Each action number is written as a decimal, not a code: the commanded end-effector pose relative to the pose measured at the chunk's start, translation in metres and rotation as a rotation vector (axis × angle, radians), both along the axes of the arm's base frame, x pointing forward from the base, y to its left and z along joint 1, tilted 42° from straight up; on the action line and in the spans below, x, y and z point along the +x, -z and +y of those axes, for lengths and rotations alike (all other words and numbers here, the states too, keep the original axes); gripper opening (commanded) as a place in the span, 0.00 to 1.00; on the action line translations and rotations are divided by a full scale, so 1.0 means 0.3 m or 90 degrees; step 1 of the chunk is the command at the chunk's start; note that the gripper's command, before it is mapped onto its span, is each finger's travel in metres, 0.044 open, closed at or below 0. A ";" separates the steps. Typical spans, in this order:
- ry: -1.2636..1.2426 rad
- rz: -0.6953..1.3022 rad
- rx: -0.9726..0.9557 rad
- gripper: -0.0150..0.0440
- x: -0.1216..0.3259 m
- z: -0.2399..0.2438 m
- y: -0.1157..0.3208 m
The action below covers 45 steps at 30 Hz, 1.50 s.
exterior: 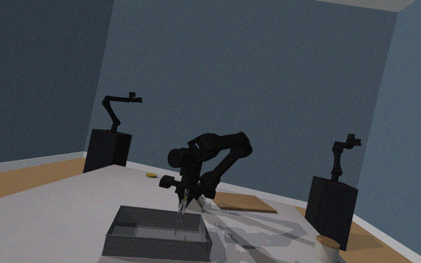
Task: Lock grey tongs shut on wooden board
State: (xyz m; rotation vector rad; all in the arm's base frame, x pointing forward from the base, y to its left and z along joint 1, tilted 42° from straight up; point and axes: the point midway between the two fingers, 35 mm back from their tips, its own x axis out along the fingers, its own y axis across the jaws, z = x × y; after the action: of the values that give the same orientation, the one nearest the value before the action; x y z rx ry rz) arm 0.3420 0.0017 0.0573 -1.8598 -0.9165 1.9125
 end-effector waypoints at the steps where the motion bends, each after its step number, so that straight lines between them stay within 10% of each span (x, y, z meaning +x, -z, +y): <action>1: -0.046 -0.042 -0.002 0.00 -0.013 0.072 -0.072; 45: -0.545 -0.469 0.081 0.00 -0.572 0.625 -0.635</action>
State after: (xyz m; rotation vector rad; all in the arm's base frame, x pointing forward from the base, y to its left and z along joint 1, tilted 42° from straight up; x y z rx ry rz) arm 0.1903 0.1852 0.2385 -2.3365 -2.1906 1.4744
